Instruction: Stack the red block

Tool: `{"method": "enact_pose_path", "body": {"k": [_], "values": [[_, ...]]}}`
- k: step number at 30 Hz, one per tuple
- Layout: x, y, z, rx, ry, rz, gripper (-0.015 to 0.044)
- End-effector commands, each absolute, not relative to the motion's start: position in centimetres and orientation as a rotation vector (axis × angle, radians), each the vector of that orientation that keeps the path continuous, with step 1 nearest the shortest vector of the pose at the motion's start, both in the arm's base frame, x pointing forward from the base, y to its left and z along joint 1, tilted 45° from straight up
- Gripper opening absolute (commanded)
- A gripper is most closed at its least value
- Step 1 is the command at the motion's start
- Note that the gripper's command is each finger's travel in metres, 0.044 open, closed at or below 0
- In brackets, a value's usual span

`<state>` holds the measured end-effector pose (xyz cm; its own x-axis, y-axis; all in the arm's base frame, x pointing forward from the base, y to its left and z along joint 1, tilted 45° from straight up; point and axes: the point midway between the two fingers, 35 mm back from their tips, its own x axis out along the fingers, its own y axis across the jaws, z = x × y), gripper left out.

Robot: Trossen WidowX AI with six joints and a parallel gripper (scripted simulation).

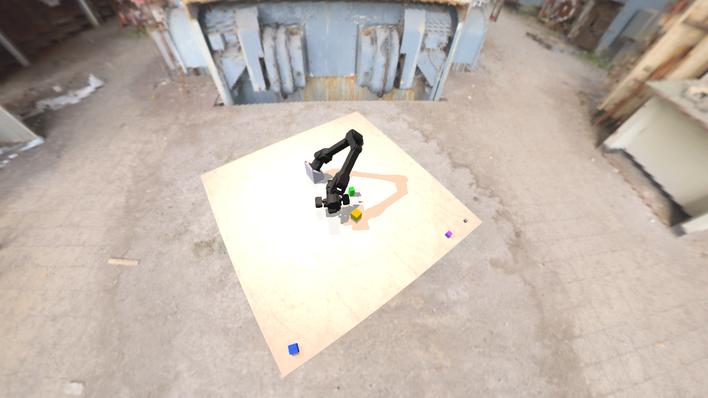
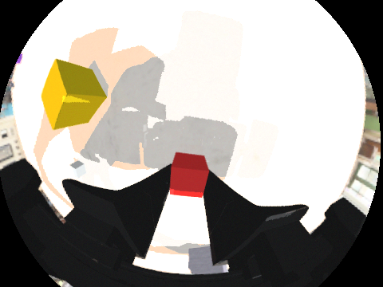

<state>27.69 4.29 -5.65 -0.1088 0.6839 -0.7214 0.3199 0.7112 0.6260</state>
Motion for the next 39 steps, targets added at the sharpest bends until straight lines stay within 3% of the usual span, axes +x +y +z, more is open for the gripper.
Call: {"method": "enact_pose_path", "body": {"k": [1, 5, 8, 29, 39], "values": [[27.7, 4.3, -5.6, 0.816, 1.705, 0.375, 0.0098], [27.7, 4.3, -5.6, 0.816, 1.705, 0.375, 0.0072], [27.8, 3.9, -5.2, 0.816, 1.705, 0.374, 0.0], [29.0, -3.7, 2.6, 0.812, 1.706, 0.369, 0.0], [29.0, -3.4, 3.4, 0.812, 1.706, 0.368, 0.0]]}}
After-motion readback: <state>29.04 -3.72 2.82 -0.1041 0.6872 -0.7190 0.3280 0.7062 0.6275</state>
